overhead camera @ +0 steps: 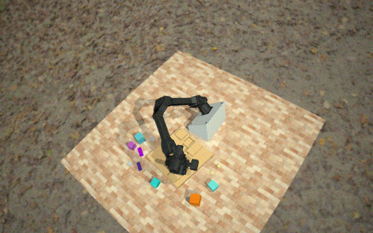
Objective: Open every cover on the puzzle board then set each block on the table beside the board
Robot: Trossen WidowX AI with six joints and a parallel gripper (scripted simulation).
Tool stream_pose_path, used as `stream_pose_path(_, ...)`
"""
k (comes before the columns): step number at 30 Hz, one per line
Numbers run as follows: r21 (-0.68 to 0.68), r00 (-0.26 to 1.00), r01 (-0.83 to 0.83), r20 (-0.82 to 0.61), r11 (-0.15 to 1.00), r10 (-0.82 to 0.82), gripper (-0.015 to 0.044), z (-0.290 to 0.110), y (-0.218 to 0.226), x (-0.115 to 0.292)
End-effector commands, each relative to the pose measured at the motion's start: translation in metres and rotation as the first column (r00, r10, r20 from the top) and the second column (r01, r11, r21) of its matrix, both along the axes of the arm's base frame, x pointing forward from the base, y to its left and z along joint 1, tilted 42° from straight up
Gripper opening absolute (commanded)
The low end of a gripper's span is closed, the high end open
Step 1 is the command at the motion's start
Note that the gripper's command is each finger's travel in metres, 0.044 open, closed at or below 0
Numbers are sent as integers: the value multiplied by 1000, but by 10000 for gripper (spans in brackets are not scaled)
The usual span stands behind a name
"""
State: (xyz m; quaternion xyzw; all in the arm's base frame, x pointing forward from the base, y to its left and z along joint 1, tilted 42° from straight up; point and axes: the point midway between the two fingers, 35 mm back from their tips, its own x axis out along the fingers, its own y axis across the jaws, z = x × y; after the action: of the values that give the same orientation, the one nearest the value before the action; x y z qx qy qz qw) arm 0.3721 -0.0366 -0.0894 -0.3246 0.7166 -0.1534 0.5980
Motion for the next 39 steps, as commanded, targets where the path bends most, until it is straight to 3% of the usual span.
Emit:
stream_pose_path(1,-6,1000,-1,3,1000,1,0,0,-2,1)
stream_pose_path(39,-6,1000,6,9,1000,-6,0,10,10,0)
